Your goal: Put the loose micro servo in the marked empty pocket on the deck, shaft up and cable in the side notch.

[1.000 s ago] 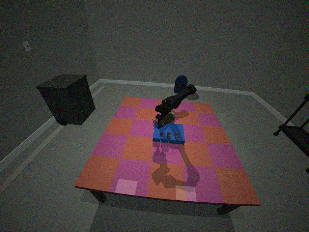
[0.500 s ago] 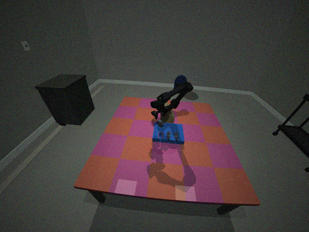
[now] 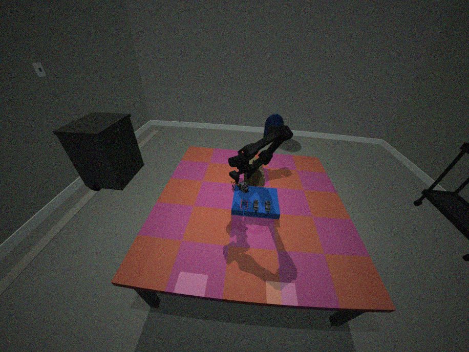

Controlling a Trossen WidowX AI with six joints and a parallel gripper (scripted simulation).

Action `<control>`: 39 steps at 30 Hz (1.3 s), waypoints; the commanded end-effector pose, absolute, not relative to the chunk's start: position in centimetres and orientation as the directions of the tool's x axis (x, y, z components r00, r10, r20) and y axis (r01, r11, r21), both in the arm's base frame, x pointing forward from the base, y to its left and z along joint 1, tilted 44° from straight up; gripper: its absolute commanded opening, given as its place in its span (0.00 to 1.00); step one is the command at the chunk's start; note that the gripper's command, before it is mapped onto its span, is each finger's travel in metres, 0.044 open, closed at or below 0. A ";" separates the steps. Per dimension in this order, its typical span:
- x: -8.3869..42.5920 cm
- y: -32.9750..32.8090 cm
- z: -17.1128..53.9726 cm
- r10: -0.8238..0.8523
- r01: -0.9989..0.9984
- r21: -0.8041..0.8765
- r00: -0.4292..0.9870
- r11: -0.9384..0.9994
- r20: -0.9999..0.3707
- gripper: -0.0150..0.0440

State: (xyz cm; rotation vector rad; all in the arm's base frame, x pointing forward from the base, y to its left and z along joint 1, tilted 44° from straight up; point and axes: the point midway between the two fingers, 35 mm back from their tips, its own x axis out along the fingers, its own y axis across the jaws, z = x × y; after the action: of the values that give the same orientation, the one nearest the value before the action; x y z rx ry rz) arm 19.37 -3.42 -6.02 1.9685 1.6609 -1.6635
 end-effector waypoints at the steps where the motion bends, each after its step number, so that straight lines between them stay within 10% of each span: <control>1: 19.0 -2.9 -6.4 0.660 0.728 -0.550 -0.179 -0.410 -0.729 1.00; 17: 18.6 -1.6 -7.8 0.661 0.728 -0.550 -0.179 -0.409 -0.729 1.00; 29: 18.6 -1.6 -7.8 0.661 0.728 -0.550 -0.179 -0.409 -0.729 0.47; 39: 18.8 -2.0 -7.4 0.660 0.728 -0.550 -0.179 -0.410 -0.729 0.25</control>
State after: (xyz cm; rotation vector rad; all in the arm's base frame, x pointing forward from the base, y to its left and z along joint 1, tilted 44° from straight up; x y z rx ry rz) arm 18.74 -1.76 -7.76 1.9698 1.6689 -1.6724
